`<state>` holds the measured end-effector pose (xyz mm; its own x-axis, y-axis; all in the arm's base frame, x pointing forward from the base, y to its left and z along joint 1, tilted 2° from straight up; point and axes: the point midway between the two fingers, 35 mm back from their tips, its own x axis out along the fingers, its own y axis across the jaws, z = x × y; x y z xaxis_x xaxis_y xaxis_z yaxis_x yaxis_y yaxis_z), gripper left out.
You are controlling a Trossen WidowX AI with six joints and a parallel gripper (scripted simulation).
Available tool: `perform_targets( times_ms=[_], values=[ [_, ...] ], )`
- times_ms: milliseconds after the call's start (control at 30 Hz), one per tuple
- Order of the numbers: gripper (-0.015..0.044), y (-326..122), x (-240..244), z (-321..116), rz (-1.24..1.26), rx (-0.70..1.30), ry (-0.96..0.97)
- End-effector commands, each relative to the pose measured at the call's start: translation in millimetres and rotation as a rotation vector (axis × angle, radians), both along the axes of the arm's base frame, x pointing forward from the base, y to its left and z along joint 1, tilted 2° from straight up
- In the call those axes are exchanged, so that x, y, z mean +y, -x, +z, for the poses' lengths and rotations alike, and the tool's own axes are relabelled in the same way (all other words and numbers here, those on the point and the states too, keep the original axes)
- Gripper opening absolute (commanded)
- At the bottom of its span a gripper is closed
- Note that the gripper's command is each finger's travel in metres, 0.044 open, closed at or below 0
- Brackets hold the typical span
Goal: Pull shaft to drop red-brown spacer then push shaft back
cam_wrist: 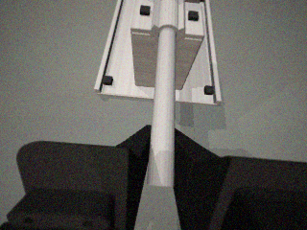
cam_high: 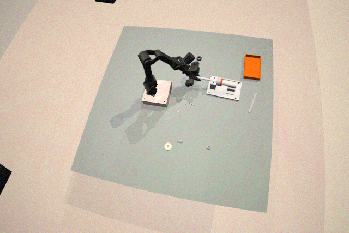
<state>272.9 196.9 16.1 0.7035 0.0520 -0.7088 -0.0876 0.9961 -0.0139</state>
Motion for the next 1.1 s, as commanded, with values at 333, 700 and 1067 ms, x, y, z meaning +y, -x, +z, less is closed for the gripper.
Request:
perform_targets(
  times_ms=[333, 700, 1067],
  values=[
    [0.0, 2.1, -0.4, -0.1, -0.002, 0.001, -0.001],
    [0.0, 3.3, -0.5, -0.1, -0.002, 0.001, -0.001],
    [0.0, 4.6, -0.6, -0.2, -0.002, 0.001, -0.001]
  ],
)
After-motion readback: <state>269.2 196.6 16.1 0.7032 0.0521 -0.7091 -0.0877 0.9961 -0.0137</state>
